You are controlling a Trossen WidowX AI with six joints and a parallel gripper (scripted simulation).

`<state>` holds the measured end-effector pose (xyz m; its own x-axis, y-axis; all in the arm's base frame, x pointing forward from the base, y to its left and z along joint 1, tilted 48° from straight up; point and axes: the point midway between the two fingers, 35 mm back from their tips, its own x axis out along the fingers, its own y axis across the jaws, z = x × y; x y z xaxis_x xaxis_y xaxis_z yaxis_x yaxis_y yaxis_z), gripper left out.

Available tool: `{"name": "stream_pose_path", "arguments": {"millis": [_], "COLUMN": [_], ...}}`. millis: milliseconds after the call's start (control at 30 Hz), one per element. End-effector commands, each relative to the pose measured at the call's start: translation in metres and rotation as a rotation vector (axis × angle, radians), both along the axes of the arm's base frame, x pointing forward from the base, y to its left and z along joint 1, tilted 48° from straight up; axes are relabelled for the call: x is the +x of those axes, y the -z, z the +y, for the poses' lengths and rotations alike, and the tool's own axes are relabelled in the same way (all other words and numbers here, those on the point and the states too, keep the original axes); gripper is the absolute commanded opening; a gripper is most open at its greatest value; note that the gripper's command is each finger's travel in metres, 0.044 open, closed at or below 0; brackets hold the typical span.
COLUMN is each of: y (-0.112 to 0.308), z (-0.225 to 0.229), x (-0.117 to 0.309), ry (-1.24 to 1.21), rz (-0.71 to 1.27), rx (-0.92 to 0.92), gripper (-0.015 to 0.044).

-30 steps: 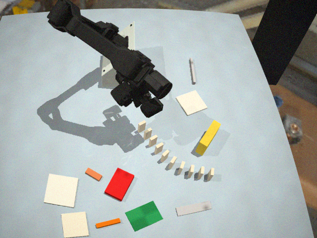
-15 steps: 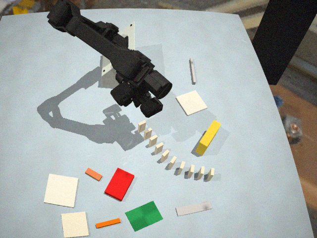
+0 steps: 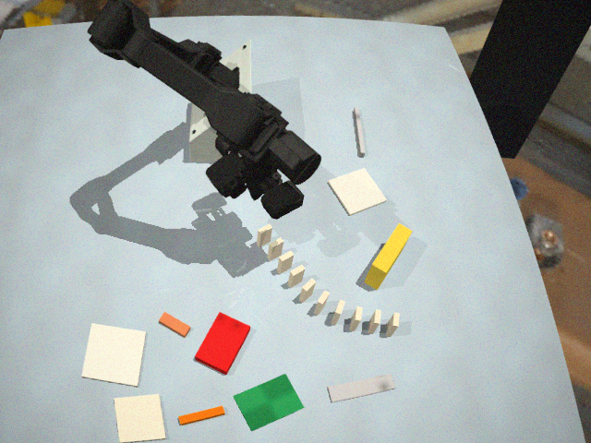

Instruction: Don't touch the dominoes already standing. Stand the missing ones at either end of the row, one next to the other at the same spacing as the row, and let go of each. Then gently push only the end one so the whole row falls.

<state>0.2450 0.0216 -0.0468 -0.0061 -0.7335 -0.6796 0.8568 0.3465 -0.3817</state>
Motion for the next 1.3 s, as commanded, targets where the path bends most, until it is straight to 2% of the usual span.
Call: {"name": "stream_pose_path", "arguments": {"millis": [0, 233, 400, 467, 1267], "y": [0.0, 0.002, 0.047, 0.053, 0.063], "z": [0.0, -0.002, -0.053, -0.06, -0.051], "x": [0.001, 0.001, 0.001, 0.0, 0.025], "ry": [0.001, 0.001, 0.001, 0.001, 0.001], "rz": [-0.008, -0.007, -0.008, -0.007, -0.009], "rx": [-0.003, -0.002, -0.003, -0.007, -0.006], "gripper": [0.0, 0.0, 0.0, 0.0, 0.0]}}
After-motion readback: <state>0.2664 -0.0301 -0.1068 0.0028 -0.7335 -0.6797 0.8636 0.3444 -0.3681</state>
